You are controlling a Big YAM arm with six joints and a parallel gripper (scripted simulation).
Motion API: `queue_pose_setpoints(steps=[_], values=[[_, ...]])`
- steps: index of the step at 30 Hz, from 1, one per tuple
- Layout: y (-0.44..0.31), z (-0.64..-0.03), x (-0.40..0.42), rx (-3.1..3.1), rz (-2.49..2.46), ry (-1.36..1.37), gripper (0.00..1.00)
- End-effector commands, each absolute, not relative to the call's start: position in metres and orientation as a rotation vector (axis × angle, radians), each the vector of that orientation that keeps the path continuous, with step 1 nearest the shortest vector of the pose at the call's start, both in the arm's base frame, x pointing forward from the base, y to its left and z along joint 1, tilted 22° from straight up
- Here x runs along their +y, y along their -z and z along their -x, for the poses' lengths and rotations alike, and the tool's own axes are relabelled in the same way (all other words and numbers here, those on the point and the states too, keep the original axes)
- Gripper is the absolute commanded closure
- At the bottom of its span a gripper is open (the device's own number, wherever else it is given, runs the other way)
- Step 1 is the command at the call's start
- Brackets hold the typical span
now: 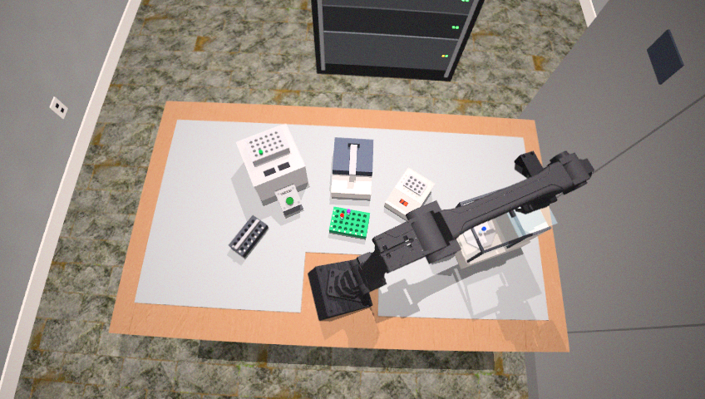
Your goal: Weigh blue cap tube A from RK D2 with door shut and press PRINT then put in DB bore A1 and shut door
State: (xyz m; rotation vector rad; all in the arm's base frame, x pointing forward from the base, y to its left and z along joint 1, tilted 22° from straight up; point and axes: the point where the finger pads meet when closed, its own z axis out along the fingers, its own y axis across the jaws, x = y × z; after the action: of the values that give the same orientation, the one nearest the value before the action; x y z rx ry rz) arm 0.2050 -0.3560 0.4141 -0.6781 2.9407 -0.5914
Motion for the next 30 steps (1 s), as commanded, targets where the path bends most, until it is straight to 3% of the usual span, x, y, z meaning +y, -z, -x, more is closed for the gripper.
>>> queue_pose_setpoints(steps=[1,9,10,12,30], values=[[-0.447,-0.209,-0.352,2.907,0.666,0.667,0.7],[-0.439,-0.205,-0.353,2.92,0.67,0.643,0.7],[-0.43,-0.199,-0.343,2.925,0.607,0.641,0.64],[-0.43,-0.199,-0.343,2.925,0.607,0.641,0.64],[-0.418,-0.191,-0.324,2.887,-0.167,0.565,0.64]])
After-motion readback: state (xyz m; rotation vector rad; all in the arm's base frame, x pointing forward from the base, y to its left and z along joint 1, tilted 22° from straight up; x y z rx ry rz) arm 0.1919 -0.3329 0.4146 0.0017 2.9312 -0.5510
